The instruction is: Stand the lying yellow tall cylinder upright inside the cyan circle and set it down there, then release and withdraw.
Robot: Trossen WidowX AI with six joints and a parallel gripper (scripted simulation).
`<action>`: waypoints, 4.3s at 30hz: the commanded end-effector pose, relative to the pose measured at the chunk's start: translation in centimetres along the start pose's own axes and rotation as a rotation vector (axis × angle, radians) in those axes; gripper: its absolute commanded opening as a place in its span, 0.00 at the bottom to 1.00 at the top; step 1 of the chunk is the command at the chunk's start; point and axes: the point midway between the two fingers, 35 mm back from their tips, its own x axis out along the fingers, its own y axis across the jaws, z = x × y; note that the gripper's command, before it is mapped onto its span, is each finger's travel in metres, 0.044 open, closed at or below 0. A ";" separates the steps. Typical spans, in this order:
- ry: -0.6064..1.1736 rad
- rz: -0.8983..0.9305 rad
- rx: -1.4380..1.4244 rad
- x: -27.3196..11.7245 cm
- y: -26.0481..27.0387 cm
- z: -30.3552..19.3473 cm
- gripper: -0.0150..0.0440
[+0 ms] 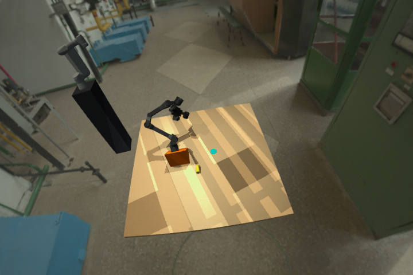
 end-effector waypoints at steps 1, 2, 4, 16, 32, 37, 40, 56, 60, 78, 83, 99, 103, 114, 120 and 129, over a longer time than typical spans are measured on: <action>-0.001 0.001 -0.004 0.0 0.1 0.0 0.89; -0.002 0.004 -0.016 0.1 0.2 0.0 0.84; -0.010 0.017 -0.063 0.3 0.9 -0.1 0.78; -0.146 0.109 -0.613 2.1 8.8 -0.2 0.78; -0.379 0.030 -1.336 2.4 19.4 3.2 0.78; -0.434 -0.044 -1.554 2.1 22.3 5.0 0.78; -0.459 -0.097 -1.684 1.9 23.9 6.3 0.78; -0.436 -0.451 -2.367 0.1 30.5 14.6 0.78; -0.382 -0.541 -2.537 -0.4 31.5 17.0 0.78; 0.050 -0.802 -3.262 -1.6 33.0 27.3 0.78; 0.248 -0.909 -3.454 -1.6 33.3 30.6 0.78; 0.346 -0.759 -3.630 5.8 32.0 35.1 0.78; 0.352 -0.748 -3.632 8.7 31.2 36.4 0.78; 0.352 -0.748 -3.632 8.7 31.2 36.4 0.43; 0.350 -0.751 -3.632 8.1 31.4 36.2 0.43; 0.346 -0.759 -3.630 5.8 32.0 35.1 0.43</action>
